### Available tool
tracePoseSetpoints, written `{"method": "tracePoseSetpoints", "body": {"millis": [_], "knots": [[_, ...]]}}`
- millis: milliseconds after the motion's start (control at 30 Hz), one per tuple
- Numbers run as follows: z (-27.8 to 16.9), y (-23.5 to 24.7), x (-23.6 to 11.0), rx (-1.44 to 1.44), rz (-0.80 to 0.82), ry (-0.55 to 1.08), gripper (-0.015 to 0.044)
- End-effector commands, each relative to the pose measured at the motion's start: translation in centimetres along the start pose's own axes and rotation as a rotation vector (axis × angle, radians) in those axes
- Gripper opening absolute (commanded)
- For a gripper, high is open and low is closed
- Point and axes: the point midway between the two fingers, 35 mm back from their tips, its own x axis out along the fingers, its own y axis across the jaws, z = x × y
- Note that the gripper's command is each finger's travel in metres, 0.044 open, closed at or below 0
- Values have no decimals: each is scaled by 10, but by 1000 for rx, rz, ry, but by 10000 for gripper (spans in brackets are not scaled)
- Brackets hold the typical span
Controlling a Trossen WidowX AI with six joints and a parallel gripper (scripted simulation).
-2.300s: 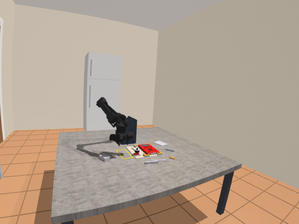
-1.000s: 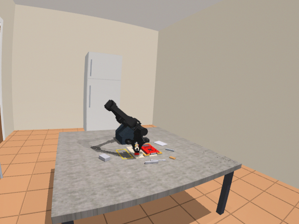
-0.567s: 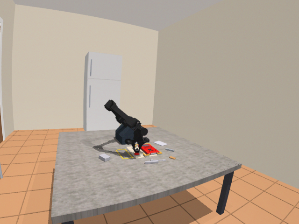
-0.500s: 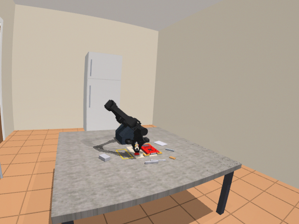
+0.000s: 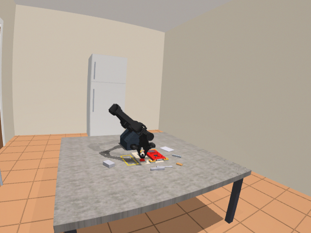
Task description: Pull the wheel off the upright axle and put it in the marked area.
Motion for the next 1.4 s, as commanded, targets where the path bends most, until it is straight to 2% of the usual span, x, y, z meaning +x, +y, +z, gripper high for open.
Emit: {"method": "tracePoseSetpoints", "body": {"millis": [0, 1367], "knots": [[1, 1, -5, -1, -1, -5, 0], [1, 1, -18, -3, -2, -9, 0]]}}
